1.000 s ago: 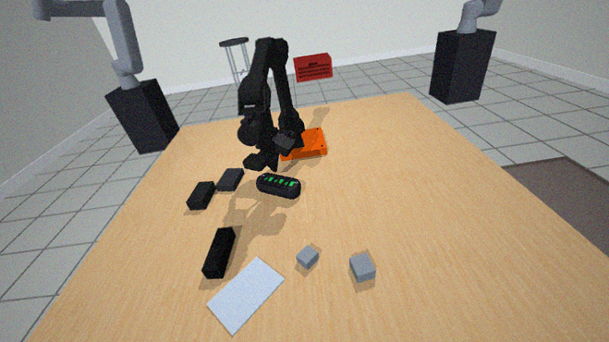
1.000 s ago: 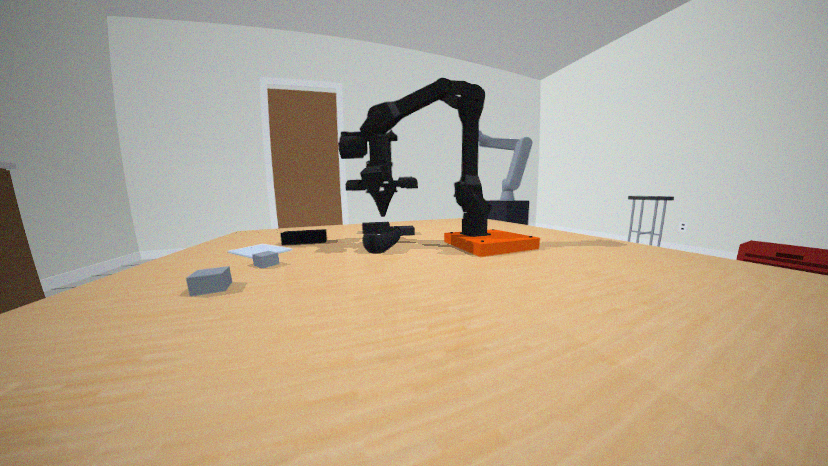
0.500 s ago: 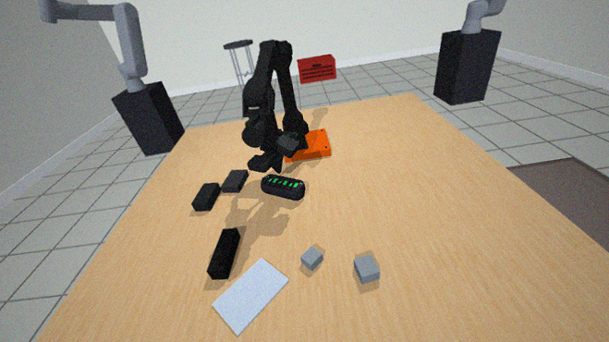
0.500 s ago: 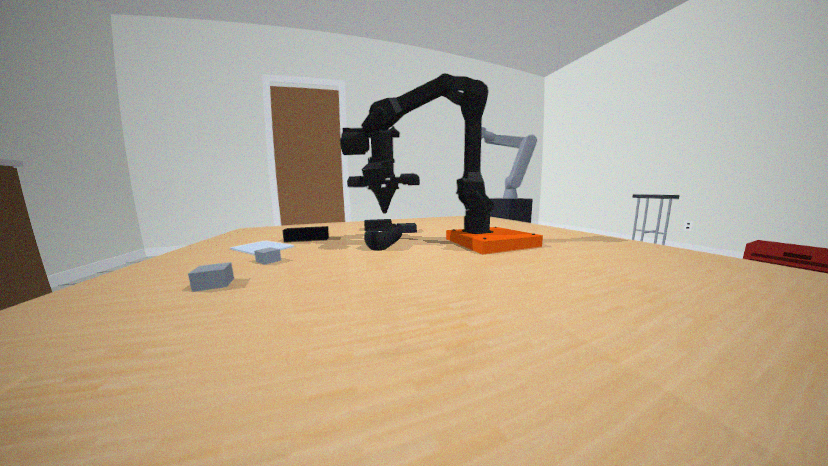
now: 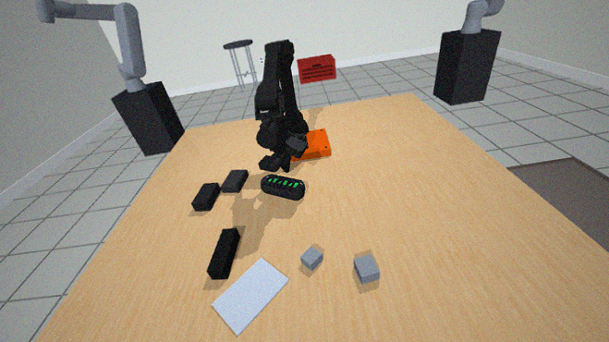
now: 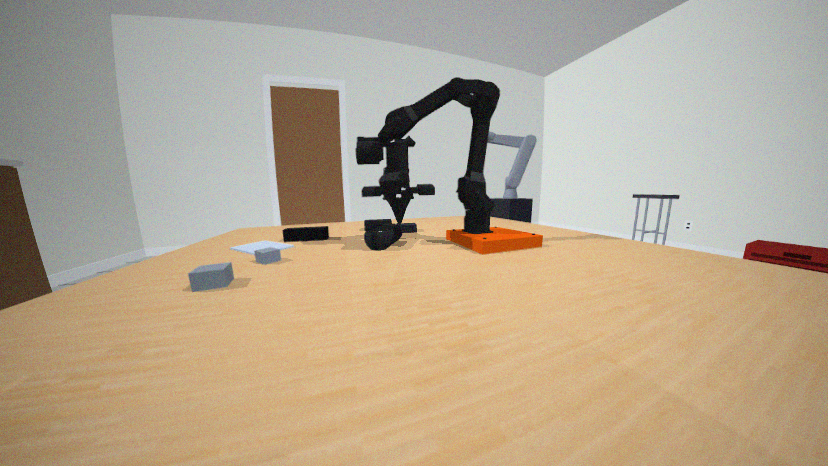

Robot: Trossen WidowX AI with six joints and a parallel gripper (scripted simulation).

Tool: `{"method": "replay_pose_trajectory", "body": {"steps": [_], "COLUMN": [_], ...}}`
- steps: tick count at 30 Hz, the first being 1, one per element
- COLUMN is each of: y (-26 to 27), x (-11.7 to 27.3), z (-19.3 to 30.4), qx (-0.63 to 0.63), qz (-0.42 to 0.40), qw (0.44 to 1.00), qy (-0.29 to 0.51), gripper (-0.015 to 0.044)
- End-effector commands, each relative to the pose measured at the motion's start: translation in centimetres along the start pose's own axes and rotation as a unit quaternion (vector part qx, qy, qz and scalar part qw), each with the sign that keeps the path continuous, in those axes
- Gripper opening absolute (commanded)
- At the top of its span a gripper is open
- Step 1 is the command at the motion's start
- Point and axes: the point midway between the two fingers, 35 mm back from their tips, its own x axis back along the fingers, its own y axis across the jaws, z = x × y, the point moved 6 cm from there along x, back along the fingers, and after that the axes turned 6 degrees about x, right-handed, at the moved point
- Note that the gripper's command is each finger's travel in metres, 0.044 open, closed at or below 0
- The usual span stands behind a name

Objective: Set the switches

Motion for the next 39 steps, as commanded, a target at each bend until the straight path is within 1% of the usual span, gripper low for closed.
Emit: {"method": "replay_pose_trajectory", "body": {"steps": [1,9,12,18,26,39], "y": [0.0,0.0,-0.8,-3.4,-3.5,-3.7], "x": [0.0,0.0,0.7,3.2,2.7,0.6], "z": [0.0,0.0,1.1,5.9,6.1,6.1], "qx": [0.000,0.000,-0.001,-0.002,-0.002,-0.002], "qz": [0.000,0.001,0.002,0.006,0.006,0.006], "qw": [1.000,1.000,1.000,1.000,1.000,1.000], "qy": [0.000,0.000,0.000,0.002,0.003,0.003], "gripper": [0.0000,0.0000,0.0079,0.0236,0.0440,0.0440]}}
